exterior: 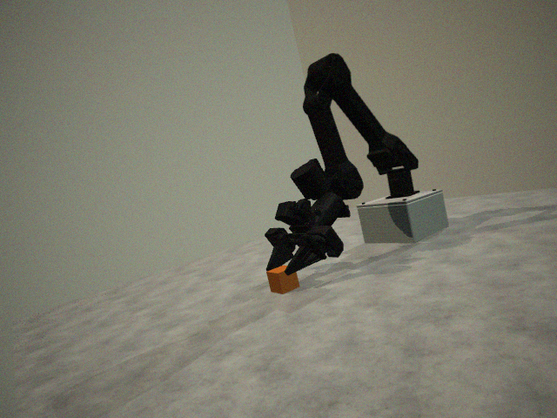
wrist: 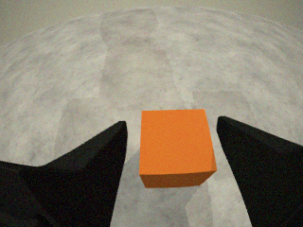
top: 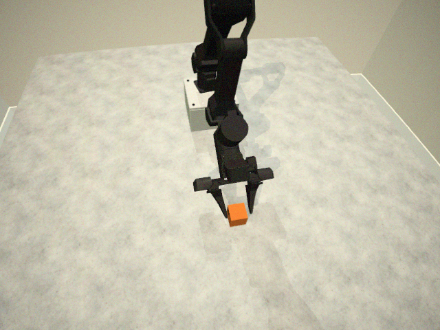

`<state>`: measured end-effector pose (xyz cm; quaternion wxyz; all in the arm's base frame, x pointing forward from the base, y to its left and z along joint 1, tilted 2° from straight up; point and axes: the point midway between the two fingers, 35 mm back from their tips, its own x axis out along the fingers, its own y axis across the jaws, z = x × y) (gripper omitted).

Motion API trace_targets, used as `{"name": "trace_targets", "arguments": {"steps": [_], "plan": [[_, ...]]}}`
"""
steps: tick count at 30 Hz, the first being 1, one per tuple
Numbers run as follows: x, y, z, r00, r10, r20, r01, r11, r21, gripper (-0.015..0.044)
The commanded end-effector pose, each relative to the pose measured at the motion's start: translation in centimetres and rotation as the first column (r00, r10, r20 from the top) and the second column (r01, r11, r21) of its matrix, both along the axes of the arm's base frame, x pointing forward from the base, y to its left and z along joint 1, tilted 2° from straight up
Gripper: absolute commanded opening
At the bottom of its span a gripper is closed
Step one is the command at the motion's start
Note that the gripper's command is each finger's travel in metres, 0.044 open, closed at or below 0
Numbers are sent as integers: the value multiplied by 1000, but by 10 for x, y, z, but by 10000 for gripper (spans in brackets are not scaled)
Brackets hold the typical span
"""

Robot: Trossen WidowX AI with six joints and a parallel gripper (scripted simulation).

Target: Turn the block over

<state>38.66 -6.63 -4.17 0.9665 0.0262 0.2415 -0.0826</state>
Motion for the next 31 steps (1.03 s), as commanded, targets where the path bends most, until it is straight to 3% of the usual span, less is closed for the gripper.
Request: {"name": "trace_targets", "arguments": {"steps": [1,4,31], "plan": [[0,0,0,1000,-4,-1,4,1000,1,368],[0,0,0,1000,-4,-1,4,1000,1,440],[0,0,0,1000,-4,-1,4,1000,1,440]]}}
